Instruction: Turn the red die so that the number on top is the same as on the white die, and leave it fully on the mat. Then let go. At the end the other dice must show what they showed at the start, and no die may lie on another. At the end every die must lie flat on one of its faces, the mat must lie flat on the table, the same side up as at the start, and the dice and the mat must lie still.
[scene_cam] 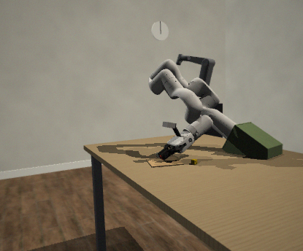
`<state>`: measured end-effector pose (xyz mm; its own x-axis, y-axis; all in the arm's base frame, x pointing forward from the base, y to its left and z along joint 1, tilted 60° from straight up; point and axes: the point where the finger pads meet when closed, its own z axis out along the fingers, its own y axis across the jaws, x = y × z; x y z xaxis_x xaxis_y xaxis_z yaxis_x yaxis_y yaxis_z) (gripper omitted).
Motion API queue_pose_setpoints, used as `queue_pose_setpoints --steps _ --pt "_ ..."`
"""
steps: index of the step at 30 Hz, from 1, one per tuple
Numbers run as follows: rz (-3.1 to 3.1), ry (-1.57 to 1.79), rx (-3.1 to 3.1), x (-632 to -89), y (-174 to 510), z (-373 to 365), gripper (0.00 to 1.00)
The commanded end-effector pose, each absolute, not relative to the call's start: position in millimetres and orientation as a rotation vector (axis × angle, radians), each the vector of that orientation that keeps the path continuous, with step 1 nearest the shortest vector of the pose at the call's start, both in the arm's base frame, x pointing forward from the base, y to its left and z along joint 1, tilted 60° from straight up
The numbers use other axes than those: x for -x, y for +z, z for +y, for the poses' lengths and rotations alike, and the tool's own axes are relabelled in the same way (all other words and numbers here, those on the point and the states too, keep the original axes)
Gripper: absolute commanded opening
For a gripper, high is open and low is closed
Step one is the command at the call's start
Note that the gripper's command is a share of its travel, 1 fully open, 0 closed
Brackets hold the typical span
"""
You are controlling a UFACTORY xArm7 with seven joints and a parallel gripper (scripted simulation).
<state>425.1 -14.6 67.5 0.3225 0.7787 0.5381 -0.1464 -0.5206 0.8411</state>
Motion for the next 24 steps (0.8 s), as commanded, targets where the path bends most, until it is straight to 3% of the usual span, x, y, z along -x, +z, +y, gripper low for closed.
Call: queue_pose_setpoints --steps 1,24 --pt "0.573 1.337 -1.717 -426.1 66.1 -15.3 0.15" --pt "0.573 1.337 -1.717 -426.8 63.9 -19.0 0.15"
